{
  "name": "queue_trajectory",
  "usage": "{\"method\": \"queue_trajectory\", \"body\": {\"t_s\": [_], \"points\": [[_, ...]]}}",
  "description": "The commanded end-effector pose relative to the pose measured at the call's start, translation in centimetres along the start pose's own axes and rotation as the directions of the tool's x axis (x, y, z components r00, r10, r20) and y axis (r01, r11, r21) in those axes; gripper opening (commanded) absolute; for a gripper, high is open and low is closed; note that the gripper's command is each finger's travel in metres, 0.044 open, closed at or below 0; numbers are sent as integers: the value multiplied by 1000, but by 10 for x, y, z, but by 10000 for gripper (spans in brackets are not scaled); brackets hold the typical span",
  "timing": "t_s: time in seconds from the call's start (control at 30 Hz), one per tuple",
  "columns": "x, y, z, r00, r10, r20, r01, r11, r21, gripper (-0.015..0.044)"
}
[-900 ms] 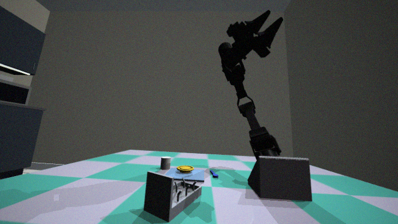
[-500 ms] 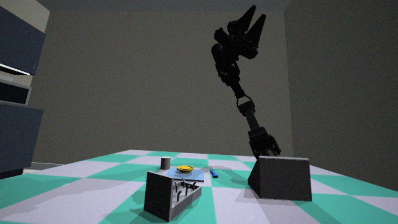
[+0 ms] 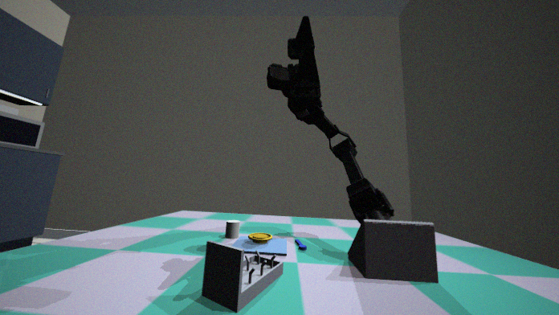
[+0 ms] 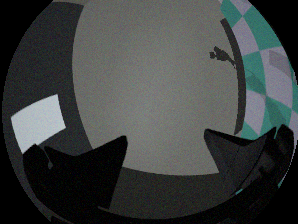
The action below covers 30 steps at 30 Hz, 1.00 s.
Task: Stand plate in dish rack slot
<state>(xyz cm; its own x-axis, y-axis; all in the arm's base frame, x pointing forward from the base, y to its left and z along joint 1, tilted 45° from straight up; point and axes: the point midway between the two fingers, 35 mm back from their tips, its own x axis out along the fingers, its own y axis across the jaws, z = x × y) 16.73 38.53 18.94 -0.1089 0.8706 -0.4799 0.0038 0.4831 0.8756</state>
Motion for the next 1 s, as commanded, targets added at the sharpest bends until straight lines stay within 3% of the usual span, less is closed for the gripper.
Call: {"method": "queue_trajectory", "body": {"t_s": [0.0,0.43,0.97], "points": [[-6,-19,26,992,-83,98,83,997,1,400],[-48,-89,94,857,-393,334,397,916,60,400],[-134,-173,136,515,-752,412,761,622,184,400]]}}
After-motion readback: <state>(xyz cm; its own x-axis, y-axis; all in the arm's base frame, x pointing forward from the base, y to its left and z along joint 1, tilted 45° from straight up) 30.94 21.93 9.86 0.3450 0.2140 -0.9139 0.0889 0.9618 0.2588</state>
